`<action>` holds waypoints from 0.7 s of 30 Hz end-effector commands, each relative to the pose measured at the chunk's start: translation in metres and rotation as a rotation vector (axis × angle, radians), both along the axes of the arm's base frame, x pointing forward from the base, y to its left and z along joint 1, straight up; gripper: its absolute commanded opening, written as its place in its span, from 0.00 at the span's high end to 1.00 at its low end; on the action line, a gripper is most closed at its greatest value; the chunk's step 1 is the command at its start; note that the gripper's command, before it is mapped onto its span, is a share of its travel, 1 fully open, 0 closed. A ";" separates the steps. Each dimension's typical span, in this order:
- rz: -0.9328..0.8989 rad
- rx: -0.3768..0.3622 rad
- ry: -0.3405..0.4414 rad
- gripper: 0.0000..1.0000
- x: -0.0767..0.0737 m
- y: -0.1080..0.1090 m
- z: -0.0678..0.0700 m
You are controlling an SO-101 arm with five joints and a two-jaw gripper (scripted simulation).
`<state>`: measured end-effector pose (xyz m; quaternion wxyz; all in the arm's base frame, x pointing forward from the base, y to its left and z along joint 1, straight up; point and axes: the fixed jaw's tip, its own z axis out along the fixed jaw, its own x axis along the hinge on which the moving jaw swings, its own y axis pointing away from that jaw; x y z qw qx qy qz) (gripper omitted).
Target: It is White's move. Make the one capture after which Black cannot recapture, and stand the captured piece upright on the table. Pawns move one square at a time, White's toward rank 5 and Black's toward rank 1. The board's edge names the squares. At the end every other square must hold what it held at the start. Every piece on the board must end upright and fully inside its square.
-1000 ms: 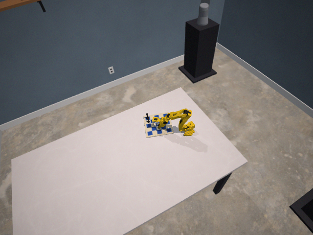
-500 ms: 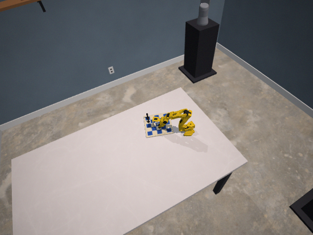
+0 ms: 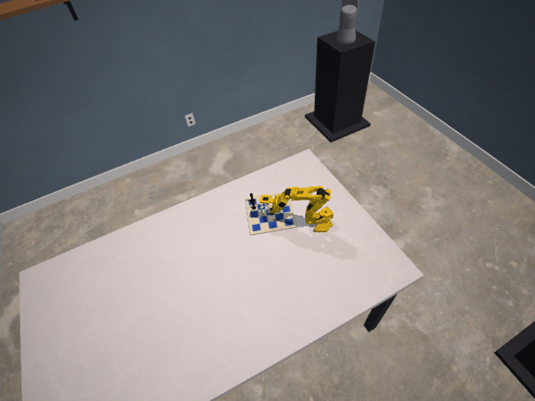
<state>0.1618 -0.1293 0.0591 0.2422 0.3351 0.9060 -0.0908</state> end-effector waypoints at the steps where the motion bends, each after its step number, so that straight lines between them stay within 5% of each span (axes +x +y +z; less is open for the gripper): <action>1: -0.001 -0.018 -0.015 1.00 0.000 -0.003 0.017; 21: -0.001 -0.018 -0.015 1.00 0.000 -0.002 0.041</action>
